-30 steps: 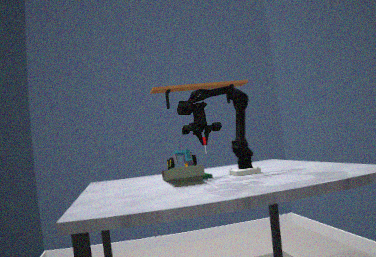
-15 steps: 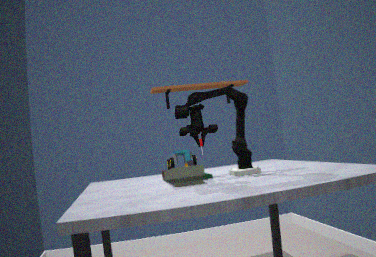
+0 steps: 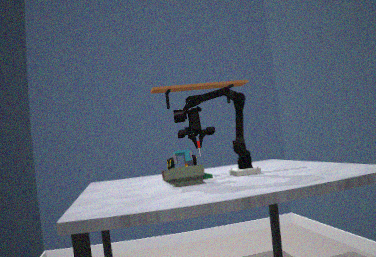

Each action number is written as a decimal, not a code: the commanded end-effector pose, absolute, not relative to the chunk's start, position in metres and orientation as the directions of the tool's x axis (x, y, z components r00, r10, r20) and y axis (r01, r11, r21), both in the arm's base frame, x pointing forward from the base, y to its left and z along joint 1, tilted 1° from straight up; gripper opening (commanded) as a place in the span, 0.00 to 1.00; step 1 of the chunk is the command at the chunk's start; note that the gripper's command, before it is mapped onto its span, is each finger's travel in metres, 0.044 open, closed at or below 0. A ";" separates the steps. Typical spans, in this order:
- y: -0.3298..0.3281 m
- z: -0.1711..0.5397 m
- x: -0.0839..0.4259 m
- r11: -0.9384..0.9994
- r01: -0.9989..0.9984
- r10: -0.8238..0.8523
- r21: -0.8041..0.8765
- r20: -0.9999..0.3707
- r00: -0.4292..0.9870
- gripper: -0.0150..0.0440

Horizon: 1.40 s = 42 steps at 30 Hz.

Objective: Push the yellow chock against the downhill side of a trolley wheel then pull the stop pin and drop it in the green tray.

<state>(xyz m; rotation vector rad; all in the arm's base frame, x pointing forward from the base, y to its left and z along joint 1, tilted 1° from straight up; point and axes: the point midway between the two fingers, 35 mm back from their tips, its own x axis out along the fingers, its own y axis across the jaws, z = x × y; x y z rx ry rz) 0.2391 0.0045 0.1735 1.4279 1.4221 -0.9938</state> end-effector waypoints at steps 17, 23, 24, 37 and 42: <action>-0.068 0.153 0.235 0.029 0.999 0.303 0.028 -0.953 0.018 0.25; -0.090 0.146 0.232 0.029 0.999 0.300 0.028 -0.954 0.018 0.25; -0.092 0.145 0.232 0.029 0.999 0.300 0.028 -0.954 0.018 0.25; -0.093 0.145 0.231 -0.183 0.983 0.258 -0.018 -0.966 0.030 0.25; -0.092 0.145 0.231 -0.326 0.945 0.229 -0.042 -0.973 0.036 0.25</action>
